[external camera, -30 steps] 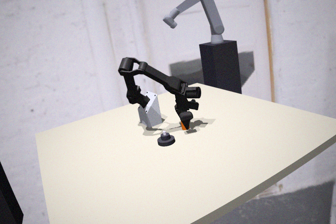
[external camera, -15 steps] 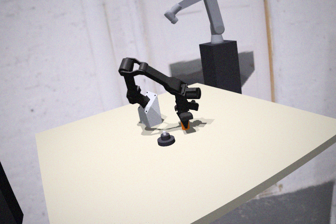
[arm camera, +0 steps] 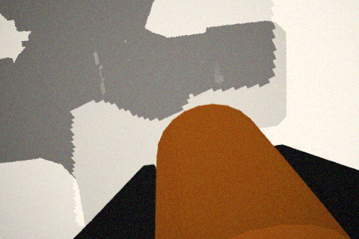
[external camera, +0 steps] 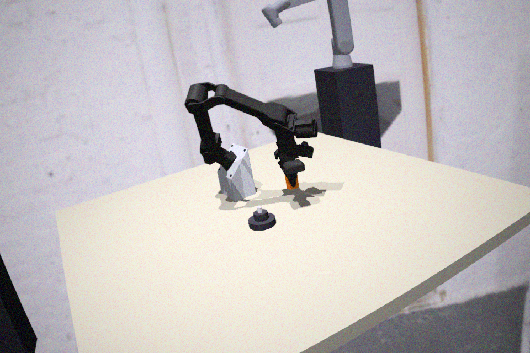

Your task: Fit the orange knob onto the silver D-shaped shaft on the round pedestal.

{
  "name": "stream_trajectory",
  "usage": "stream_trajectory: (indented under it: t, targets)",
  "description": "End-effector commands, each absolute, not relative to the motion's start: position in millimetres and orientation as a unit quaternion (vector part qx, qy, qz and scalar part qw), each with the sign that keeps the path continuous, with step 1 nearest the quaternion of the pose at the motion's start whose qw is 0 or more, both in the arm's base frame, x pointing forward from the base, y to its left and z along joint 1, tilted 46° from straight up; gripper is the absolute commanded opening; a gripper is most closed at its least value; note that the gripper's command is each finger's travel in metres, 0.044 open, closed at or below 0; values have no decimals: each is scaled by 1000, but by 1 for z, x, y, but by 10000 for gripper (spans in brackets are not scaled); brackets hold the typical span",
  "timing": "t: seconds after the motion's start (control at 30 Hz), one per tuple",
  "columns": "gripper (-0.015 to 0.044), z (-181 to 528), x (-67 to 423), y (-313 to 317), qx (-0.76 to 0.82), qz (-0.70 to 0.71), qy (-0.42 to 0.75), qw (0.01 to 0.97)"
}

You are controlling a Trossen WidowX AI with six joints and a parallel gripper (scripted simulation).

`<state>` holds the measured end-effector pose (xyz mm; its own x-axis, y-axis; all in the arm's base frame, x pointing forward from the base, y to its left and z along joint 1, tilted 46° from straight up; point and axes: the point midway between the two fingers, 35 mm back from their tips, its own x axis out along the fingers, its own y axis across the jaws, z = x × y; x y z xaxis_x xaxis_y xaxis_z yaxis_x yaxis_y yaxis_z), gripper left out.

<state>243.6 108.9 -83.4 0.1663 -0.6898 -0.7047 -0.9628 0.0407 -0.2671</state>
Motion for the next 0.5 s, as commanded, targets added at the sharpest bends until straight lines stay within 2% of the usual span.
stream_trajectory:
  t: [0.0, 0.23, 0.47]
  targets:
    - [0, -61, 239, 133, -667, 185, 616, 377]
    - [0, -23, 225, 162, -667, 183, 617, 375]
    - [0, -23, 224, 163, -675, 179, 608, 376]
